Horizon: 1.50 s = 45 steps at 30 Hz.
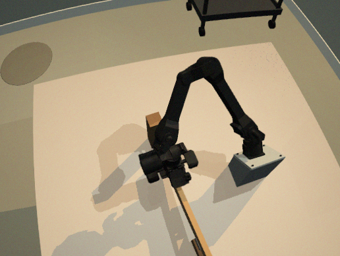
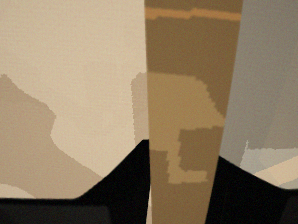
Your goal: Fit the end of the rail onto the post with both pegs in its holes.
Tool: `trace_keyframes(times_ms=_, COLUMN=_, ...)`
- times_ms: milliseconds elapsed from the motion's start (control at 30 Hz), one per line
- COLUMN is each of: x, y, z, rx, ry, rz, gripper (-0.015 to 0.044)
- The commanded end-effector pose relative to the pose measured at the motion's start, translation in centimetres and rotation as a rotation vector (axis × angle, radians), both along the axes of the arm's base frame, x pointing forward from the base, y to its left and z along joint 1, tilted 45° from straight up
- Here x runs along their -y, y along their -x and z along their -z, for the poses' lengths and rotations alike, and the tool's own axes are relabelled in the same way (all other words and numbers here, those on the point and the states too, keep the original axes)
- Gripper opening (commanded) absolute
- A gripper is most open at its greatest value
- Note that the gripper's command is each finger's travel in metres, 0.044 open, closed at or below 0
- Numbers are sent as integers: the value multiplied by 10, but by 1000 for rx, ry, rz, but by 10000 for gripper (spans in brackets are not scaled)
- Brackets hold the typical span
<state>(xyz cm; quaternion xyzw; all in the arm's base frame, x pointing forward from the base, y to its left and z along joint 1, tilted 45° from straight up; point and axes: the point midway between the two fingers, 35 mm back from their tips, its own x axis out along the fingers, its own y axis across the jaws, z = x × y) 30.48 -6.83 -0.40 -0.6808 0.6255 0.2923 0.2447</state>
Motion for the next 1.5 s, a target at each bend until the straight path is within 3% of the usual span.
trace_keyframes(times_ms=0, x=-4, y=-2, z=-2, rx=4, ry=-4, rz=-3, gripper=0)
trace_keyframes(times_ms=1467, x=-20, y=-1, z=-18, rx=4, ry=-5, rz=-3, gripper=0)
